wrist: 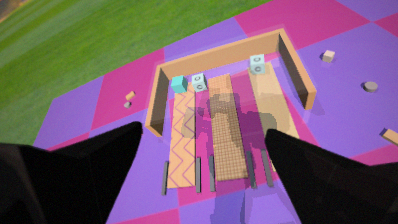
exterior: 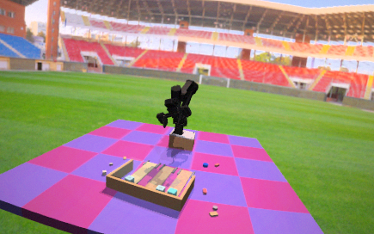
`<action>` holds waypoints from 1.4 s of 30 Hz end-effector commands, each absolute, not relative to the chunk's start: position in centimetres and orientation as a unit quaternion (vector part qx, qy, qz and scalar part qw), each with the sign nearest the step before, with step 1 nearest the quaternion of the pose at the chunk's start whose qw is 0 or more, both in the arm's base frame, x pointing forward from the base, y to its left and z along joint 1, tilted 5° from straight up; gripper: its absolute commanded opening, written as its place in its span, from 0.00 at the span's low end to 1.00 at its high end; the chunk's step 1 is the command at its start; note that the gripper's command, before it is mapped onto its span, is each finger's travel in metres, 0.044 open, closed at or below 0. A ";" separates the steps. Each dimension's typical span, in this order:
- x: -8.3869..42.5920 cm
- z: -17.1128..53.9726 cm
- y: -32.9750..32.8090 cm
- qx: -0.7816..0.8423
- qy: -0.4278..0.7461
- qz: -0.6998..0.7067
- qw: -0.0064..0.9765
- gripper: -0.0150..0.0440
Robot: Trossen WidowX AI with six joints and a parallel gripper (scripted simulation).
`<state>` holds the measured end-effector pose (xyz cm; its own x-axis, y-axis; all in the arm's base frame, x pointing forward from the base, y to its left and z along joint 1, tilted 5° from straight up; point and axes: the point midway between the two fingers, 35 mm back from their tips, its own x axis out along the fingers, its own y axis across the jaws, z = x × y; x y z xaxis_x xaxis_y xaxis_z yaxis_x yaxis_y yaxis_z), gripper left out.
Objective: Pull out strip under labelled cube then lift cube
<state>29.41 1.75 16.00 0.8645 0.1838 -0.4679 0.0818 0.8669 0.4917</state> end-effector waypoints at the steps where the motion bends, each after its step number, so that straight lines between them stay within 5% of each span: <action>1: 31.1 14.5 2.0 0.024 0.284 0.058 0.957 0.93; 17: 31.1 14.5 2.0 0.024 0.284 0.058 0.957 0.93; 32: 36.8 8.2 -2.1 0.036 0.560 0.012 0.828 0.26; 42: 37.8 3.3 -4.9 0.054 0.691 0.001 0.721 0.25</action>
